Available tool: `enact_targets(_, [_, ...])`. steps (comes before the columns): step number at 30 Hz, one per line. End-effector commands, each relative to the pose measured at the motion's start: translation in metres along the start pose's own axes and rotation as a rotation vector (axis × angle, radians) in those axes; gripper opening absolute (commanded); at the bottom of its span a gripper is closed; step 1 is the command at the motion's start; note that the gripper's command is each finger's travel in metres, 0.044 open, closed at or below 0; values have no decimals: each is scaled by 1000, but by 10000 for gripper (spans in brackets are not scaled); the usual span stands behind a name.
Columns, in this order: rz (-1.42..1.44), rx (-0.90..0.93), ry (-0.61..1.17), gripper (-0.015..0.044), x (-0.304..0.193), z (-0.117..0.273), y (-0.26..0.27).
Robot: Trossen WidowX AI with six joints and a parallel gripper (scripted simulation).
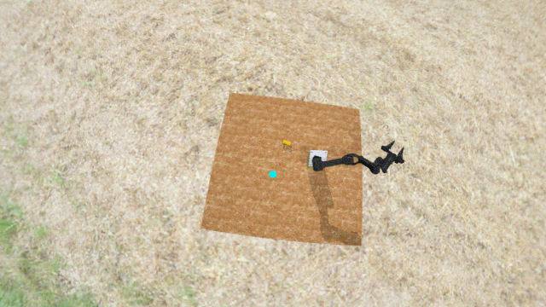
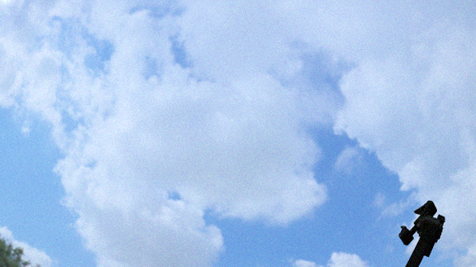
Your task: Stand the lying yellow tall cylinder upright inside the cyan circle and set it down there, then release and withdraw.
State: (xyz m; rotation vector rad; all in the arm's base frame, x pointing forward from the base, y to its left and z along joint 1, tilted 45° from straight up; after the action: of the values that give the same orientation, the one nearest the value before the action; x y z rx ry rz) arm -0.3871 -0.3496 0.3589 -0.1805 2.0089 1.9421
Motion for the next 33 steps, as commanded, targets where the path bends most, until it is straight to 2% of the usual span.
enact_targets(1, [2, 3, -1, 374, 0, 1, 1])
enact_targets(4, [27, 41, -14, 309, -5, 10, 18])
enact_targets(9, [101, 140, -44, 309, -21, 33, 58])
enact_targets(15, [267, 331, -89, 309, -63, 82, 128])
enact_targets(24, [521, 625, -135, 309, -152, 165, 210])
enact_targets(33, [779, 913, -139, 309, -267, 250, 252])
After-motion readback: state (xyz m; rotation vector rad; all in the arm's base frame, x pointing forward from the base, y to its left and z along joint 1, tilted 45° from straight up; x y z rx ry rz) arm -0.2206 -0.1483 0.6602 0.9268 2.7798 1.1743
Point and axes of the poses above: the point midway between the two fingers, 35 mm back from their tips, its own z axis back along the fingers, its own y axis across the jaws, x = y × z, the point moved 2 cm from there along z, back along the fingers, and after that the axes turned 8 degrees about z, right-handed, at the moved point
